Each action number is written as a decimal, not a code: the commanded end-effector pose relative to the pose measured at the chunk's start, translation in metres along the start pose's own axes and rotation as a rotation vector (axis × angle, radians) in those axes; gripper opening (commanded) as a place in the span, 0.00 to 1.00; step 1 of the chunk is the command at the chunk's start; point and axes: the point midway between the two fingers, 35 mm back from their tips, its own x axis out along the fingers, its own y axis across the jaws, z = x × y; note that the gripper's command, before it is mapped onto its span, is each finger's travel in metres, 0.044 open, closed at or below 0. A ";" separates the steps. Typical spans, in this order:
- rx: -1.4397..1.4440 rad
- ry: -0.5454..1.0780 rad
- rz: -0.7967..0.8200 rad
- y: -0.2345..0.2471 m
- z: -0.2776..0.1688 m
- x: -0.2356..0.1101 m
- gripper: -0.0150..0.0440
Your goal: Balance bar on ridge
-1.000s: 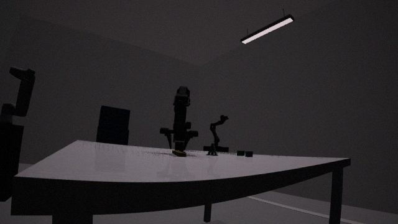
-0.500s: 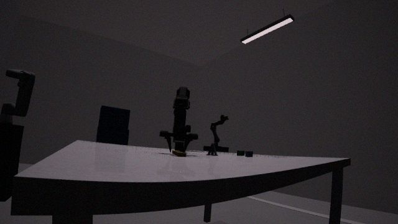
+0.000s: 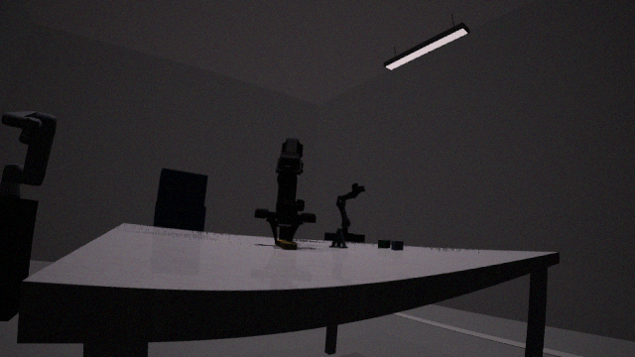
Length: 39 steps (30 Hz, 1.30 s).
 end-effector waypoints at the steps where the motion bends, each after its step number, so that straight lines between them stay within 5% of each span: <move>1: 0.000 0.000 0.001 0.000 0.000 0.000 0.45; 6: 0.000 0.000 0.001 0.000 0.000 0.000 0.40; 10: 0.000 0.000 0.001 0.000 0.001 -0.006 0.25; 39: -0.003 0.001 0.005 -0.001 0.005 -0.080 0.25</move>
